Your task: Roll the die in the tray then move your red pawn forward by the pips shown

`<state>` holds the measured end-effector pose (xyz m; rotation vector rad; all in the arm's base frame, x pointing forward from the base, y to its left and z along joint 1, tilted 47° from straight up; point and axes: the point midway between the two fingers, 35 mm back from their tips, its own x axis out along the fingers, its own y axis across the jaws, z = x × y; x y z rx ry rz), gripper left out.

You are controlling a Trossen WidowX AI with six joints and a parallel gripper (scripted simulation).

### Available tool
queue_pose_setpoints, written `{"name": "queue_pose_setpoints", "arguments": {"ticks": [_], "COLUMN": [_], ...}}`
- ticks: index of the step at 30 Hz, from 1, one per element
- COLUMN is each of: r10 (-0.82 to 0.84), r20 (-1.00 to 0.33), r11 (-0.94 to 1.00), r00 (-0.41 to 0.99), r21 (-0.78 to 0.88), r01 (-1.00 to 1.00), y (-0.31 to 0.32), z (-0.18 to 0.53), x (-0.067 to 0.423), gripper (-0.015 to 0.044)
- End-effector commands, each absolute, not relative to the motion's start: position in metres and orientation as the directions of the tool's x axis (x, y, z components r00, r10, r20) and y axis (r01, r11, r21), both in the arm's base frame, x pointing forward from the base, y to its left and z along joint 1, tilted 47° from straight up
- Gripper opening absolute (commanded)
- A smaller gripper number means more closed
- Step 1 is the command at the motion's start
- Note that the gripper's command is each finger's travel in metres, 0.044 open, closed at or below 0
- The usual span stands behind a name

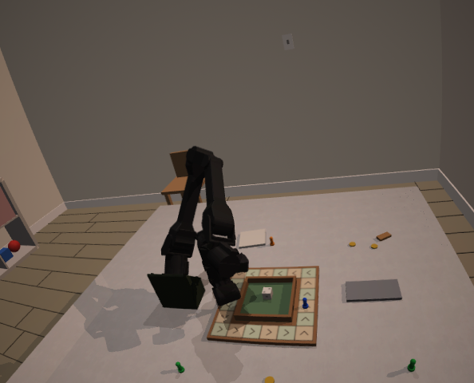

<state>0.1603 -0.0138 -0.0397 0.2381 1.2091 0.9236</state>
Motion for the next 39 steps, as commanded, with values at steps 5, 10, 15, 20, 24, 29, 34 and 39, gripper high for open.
{"name": "queue_pose_setpoints", "arguments": {"ticks": [5,10,15,20,24,29,34,39], "r10": [0.721,0.721,0.717,0.717,0.716,0.720,0.719,0.719], "r20": [-0.691,-0.690,-0.695,-0.695,-0.696,-0.692,-0.693,-0.694], "r11": [0.628,0.628,0.629,0.629,0.630,0.629,0.630,0.695], "r00": [0.054,0.054,0.056,0.056,0.055,0.054,0.054,0.053], "r21": [0.618,0.618,0.609,0.609,0.610,0.617,0.616,0.713], "r01": [-0.473,-0.473,-0.483,-0.483,-0.480,-0.473,-0.472,-0.095], "y": [-0.007,-0.001,-0.003,-0.003,-0.011,-0.040,-0.052,-0.076], "z": [-0.046,-0.052,-0.050,-0.050,-0.043,-0.016,-0.005,0.037], "x": [0.160,0.161,0.162,0.162,0.162,0.159,0.159,0.164], "gripper": [0.0000,0.0000,0.0053,0.0184,0.0289,0.0420,0.0440,0.0440]}}
